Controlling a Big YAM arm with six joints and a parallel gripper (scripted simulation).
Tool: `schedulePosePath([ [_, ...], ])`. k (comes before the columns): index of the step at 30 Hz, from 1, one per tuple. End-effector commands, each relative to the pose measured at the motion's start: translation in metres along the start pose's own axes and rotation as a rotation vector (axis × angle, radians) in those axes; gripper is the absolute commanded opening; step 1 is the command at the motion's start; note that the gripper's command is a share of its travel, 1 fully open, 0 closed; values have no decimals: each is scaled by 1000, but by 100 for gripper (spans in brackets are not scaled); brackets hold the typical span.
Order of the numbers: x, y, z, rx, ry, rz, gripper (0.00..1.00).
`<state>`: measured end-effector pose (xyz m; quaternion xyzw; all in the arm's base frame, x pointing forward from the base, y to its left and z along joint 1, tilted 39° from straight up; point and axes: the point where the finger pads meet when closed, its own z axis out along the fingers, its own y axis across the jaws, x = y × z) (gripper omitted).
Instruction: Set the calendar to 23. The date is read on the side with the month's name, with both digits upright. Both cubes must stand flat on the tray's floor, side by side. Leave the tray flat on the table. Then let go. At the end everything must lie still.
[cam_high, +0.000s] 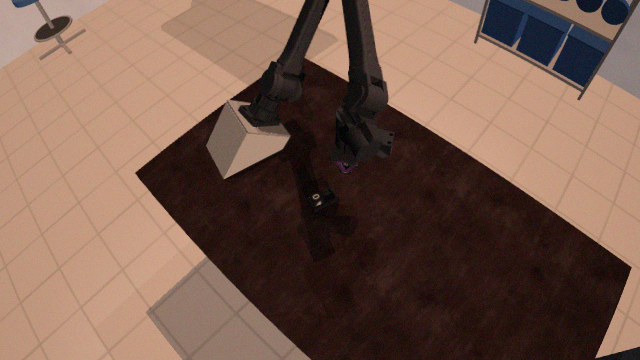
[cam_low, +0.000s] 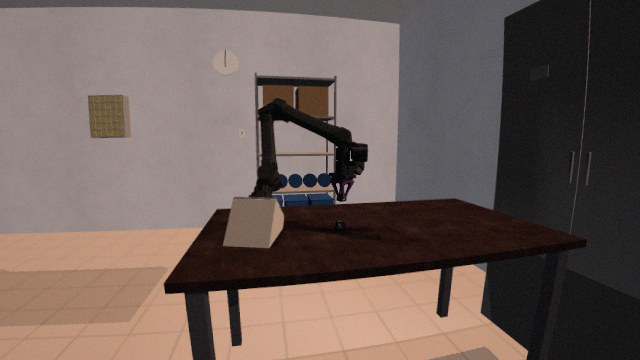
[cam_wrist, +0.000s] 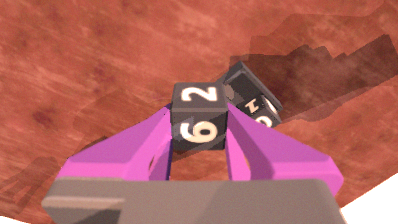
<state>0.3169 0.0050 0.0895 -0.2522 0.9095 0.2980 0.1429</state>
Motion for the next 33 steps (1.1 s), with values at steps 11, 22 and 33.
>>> schedulePosePath([
  [11, -32, 0, -19, 49, -41, -399, 26],
  [22, -36, 6, -18, 51, -36, -635, 26],
  [33, -39, 11, -18, 54, -33, -840, 26],
])
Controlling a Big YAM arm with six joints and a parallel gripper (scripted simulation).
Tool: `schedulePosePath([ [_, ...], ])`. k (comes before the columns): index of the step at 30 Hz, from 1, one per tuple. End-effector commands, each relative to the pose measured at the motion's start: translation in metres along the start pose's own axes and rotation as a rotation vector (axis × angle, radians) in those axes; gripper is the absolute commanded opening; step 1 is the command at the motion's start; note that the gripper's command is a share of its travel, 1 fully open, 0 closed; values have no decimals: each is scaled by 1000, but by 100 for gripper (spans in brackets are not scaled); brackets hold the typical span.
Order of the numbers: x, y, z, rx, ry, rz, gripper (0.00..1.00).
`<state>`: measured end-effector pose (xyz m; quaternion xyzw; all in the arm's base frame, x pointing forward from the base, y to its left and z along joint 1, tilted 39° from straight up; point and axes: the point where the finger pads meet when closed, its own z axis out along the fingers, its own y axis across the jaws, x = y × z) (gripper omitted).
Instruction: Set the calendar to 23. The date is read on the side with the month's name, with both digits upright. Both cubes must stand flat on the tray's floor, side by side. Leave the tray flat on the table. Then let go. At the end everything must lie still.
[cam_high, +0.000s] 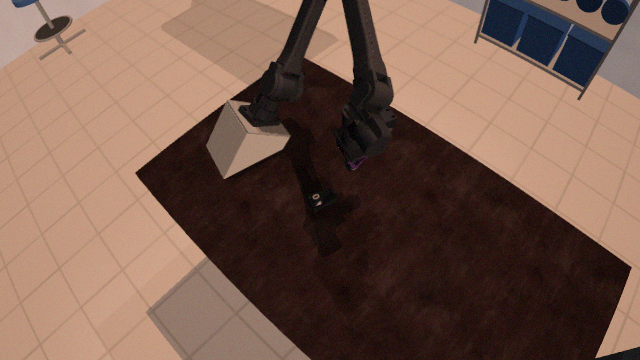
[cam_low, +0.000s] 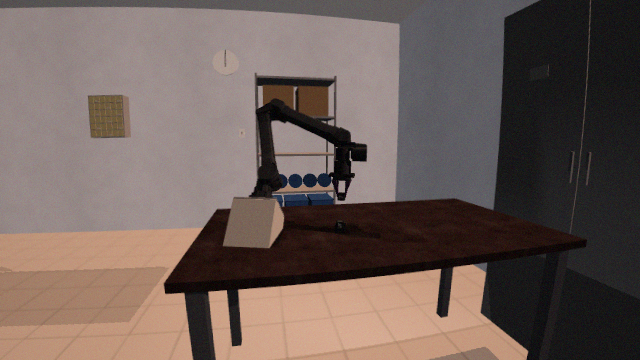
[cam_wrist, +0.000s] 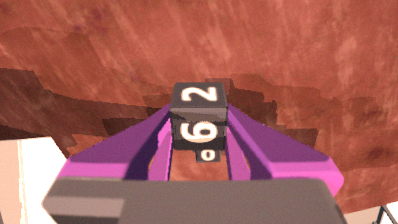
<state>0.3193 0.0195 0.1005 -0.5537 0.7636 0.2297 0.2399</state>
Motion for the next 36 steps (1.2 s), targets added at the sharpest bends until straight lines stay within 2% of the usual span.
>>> schedulePosePath([
  [1, -15, -22, -22, 71, -7, -172, 26],
  [6, -23, -19, -18, 57, -5, -293, 26],
  [10, -20, -20, -22, 70, -2, -368, 26],
  [13, -27, -18, -18, 58, -2, -455, 26],
  [16, -27, -18, -17, 58, -2, -457, 26],
  [18, -22, -20, -23, 75, 2, -493, 26],
  [21, -30, -17, -18, 61, 0, -566, 26],
  [36, -28, -18, -20, 66, 3, -592, 26],
])
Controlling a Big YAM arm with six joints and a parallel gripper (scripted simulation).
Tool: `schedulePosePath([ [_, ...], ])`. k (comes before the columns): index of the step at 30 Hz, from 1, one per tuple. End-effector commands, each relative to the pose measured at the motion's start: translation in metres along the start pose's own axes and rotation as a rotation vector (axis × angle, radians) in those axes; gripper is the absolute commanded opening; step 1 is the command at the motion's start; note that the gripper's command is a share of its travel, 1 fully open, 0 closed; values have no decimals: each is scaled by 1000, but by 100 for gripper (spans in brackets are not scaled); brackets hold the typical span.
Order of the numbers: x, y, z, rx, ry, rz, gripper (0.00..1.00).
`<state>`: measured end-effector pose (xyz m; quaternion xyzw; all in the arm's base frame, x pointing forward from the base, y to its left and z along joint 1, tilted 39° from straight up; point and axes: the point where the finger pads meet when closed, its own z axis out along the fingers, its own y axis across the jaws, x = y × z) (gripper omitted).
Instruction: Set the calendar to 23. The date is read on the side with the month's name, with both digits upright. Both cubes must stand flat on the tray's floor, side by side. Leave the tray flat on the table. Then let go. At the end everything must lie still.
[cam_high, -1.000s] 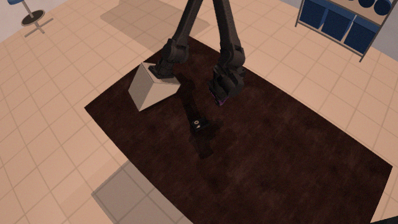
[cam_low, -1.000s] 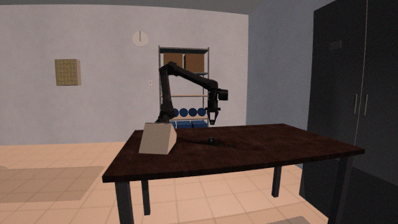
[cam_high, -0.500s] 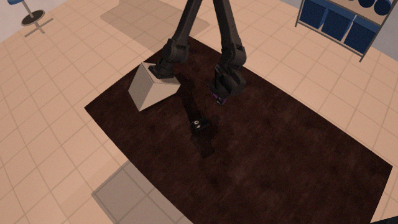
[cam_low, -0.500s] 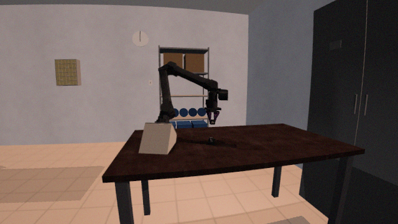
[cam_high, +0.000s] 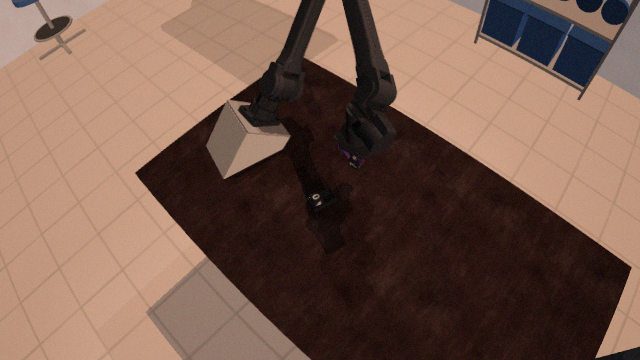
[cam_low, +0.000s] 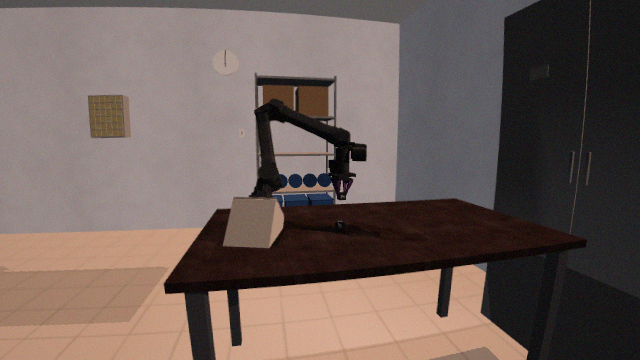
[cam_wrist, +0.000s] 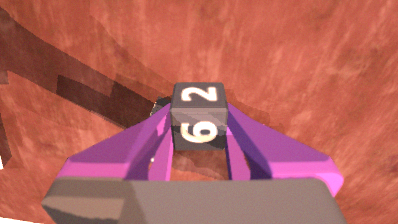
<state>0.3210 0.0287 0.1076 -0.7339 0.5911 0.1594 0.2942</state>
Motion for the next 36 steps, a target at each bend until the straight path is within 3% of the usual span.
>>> schedulePosePath([
  [1, -4, -25, -20, 59, 24, -58, 26],
  [6, -5, -27, -19, 62, 26, -57, 26],
  [10, -6, -7, -1, 29, 13, -23, 26],
  [15, 0, -10, 6, 32, 15, -9, 26],
  [16, -1, -5, 17, 12, 5, -5, 26],
  [29, 1, -5, 78, 10, 7, -4, 26],
  [31, 1, -5, 78, 10, 7, -4, 26],
  [32, 3, -23, 73, 42, 16, -18, 26],
  [34, 1, -5, 89, 10, 7, -4, 26],
  [36, 1, -5, 93, 10, 6, -4, 26],
])
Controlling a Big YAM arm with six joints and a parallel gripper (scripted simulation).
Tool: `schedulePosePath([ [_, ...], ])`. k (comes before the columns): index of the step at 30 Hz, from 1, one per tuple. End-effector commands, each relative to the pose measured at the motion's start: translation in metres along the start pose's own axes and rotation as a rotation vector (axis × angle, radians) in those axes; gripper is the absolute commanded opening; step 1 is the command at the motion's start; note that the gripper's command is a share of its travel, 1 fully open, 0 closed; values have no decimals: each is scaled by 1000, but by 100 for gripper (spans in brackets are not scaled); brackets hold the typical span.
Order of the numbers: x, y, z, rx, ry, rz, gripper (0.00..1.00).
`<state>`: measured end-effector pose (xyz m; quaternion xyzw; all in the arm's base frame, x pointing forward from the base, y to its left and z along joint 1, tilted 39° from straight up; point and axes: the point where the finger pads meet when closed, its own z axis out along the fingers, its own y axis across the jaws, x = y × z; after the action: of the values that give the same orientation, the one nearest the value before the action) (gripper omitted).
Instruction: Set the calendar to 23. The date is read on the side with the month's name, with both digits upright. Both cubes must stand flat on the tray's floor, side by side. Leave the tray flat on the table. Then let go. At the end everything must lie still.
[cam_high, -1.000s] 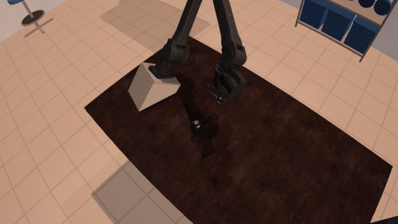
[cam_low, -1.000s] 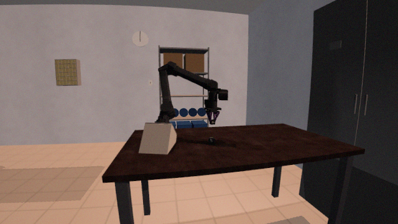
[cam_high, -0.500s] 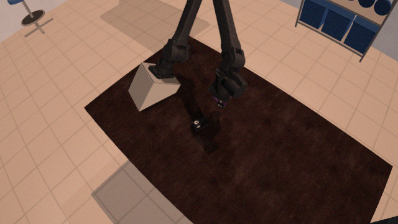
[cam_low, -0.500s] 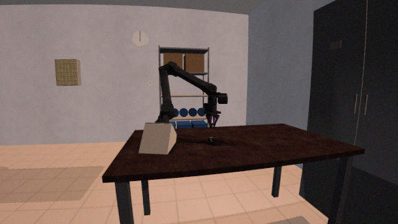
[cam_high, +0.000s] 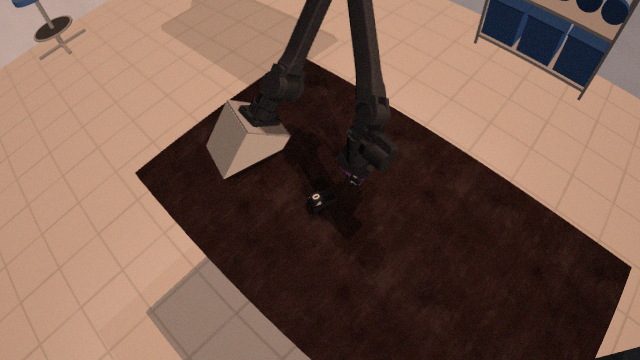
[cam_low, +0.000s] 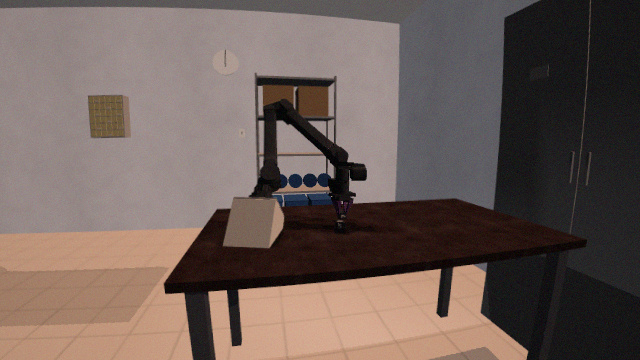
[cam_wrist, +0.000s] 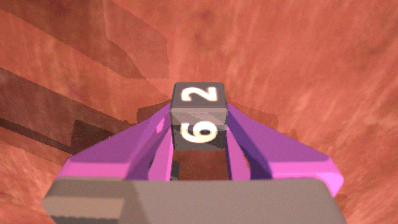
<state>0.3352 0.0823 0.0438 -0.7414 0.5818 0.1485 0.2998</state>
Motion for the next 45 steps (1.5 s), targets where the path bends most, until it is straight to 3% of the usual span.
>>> schedulePosePath([
  [1, 2, 0, 11, -4, 0, 27, 26],
  [5, 8, -10, 6, 23, 9, 35, 26],
  [45, 7, -8, 7, 14, 6, 30, 26],
])
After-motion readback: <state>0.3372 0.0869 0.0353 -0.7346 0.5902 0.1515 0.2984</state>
